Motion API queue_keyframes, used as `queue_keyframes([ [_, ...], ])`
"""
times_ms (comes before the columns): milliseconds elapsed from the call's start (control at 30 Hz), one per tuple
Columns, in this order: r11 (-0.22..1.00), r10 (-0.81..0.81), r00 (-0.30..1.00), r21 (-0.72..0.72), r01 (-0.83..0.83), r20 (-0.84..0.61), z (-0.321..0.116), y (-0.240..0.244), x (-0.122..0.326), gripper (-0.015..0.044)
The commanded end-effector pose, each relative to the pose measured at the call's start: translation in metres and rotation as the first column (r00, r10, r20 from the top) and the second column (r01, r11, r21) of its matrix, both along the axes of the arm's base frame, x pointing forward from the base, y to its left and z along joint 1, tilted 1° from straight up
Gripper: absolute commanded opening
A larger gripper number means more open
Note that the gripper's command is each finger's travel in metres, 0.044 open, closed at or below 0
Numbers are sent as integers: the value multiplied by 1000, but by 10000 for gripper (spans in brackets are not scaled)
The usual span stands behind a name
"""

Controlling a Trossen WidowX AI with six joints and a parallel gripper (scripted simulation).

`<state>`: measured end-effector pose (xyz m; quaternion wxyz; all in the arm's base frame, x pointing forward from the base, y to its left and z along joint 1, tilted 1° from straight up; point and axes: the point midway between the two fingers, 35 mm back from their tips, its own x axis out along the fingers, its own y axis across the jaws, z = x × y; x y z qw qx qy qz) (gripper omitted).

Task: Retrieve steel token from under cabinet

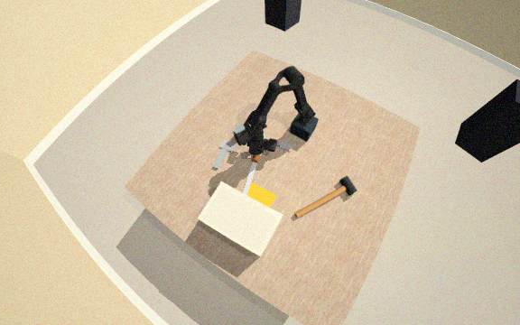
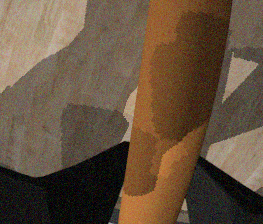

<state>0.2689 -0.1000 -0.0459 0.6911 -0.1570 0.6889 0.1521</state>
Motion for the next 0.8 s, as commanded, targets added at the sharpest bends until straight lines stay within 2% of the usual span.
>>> queue_keyframes([
  [0, 1000, -1, 1000, -3, 1, -1, 0, 2, 7, 0],
  [767, 1000, -2, 1000, -2, 2, -1, 1, 16, 36, 0],
])
